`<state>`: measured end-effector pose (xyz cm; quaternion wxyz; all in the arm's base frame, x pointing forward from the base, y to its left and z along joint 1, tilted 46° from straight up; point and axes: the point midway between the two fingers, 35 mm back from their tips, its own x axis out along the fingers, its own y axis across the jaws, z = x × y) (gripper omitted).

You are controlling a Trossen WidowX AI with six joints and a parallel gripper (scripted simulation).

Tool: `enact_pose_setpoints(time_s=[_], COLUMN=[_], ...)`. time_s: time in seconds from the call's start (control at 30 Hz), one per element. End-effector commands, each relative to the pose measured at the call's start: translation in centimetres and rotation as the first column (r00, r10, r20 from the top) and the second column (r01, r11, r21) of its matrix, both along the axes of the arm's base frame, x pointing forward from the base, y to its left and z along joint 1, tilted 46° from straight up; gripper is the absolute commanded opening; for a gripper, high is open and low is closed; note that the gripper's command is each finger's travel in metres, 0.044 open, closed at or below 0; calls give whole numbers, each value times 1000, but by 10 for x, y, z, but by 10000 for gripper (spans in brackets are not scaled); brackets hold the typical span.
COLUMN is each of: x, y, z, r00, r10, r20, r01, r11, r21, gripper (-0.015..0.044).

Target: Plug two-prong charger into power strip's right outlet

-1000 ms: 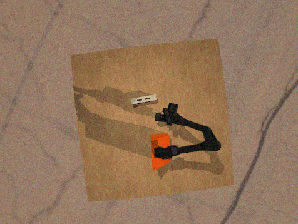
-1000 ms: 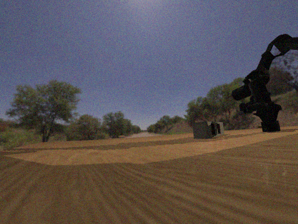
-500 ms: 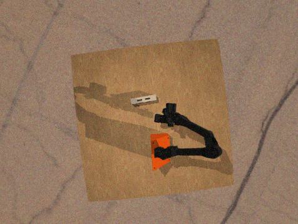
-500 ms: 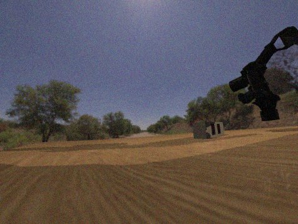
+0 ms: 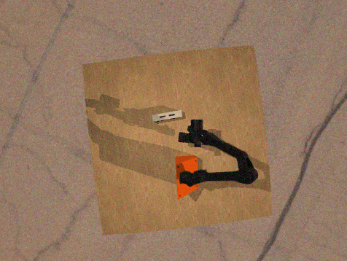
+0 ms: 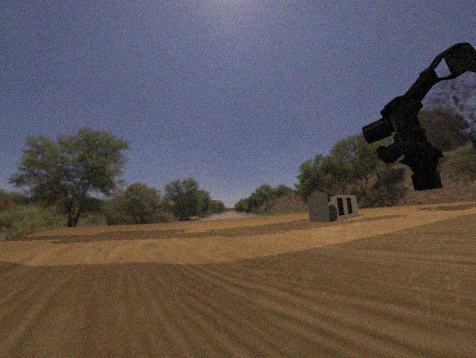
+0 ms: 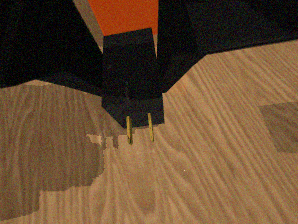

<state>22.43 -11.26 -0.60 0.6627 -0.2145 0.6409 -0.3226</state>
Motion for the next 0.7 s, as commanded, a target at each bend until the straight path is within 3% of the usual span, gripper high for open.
enact_pose_setpoints(time_s=[0.0,0.67], x=[5,22], y=[2,14], z=[-4,-28], r00=[1000,996], r10=[11,63], r20=[-8,-59], r01=[-11,-64], r11=[1000,998], r21=[-6,-6], gripper=[0,0])
